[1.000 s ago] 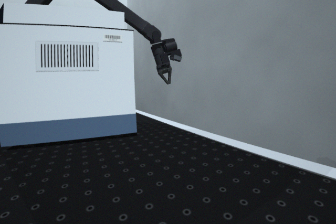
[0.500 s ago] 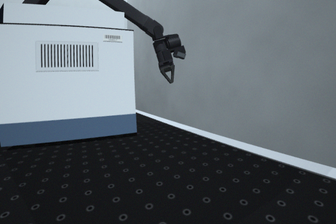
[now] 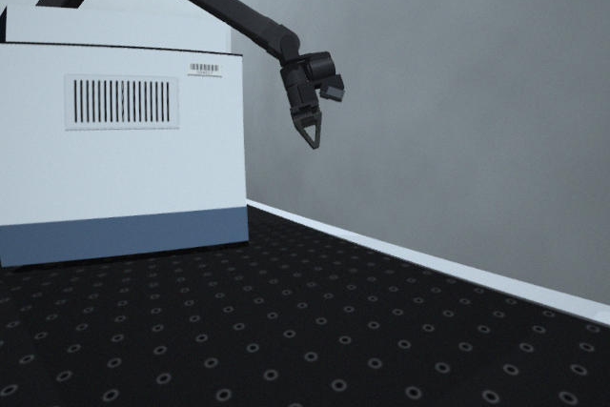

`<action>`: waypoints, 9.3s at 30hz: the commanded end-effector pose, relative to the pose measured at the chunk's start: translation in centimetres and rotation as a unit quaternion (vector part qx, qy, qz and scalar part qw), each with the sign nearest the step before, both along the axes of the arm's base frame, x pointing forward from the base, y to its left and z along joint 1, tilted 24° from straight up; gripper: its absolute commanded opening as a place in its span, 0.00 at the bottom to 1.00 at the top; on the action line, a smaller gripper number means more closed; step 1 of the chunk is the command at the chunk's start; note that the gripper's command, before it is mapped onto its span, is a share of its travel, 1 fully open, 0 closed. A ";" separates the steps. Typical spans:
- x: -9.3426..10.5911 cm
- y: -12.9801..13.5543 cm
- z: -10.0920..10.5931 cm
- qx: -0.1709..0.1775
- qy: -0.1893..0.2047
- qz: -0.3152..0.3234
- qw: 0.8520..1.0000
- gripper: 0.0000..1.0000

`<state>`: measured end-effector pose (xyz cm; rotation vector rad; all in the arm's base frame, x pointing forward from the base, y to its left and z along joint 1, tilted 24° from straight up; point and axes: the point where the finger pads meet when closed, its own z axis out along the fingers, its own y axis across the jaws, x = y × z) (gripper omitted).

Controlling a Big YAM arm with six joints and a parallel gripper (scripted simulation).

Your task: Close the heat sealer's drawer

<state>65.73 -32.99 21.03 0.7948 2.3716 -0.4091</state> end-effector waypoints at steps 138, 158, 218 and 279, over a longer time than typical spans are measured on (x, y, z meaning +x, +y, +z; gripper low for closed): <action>-36.4 -27.1 4.5 0.058 0.031 -0.195 0.979 0.45; -42.7 -28.1 -1.2 0.133 0.071 -0.257 0.955 0.45; -60.6 -24.1 -10.1 0.310 0.110 -0.418 0.847 0.45; -68.1 -11.3 -13.8 0.278 -0.053 -0.471 0.836 0.45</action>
